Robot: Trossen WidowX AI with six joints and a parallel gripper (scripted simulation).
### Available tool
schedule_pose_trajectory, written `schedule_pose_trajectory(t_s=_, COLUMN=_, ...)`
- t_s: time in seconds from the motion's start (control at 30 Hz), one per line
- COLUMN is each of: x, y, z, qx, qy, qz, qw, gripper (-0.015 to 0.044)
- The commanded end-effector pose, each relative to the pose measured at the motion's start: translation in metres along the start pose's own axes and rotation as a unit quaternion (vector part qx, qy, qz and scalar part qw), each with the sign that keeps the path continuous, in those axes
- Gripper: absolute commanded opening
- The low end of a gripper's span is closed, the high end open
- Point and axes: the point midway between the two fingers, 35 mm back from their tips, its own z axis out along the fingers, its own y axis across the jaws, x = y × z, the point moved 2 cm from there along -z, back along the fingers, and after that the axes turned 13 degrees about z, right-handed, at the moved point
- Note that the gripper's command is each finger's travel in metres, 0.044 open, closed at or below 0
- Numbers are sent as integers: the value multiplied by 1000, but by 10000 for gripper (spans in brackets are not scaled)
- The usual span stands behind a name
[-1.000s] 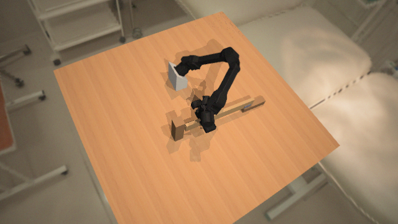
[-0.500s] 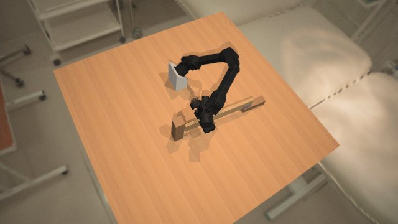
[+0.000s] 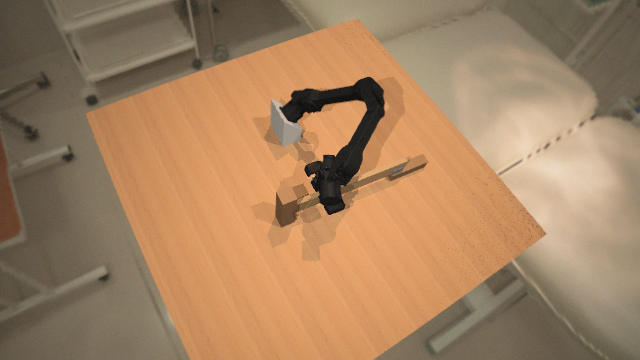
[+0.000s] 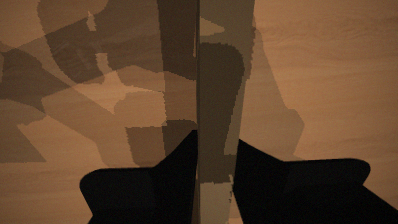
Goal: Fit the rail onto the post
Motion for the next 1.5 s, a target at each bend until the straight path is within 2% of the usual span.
schedule_pose_trajectory(t_s=0.0, x=3, y=-2, z=-2, qx=4, qy=1, qz=-1, qw=1000, gripper=0)
schedule_pose_trajectory(t_s=1.47, x=-1, y=-1, z=-5, qx=4, qy=1, qz=-1, qw=1000, gripper=0)
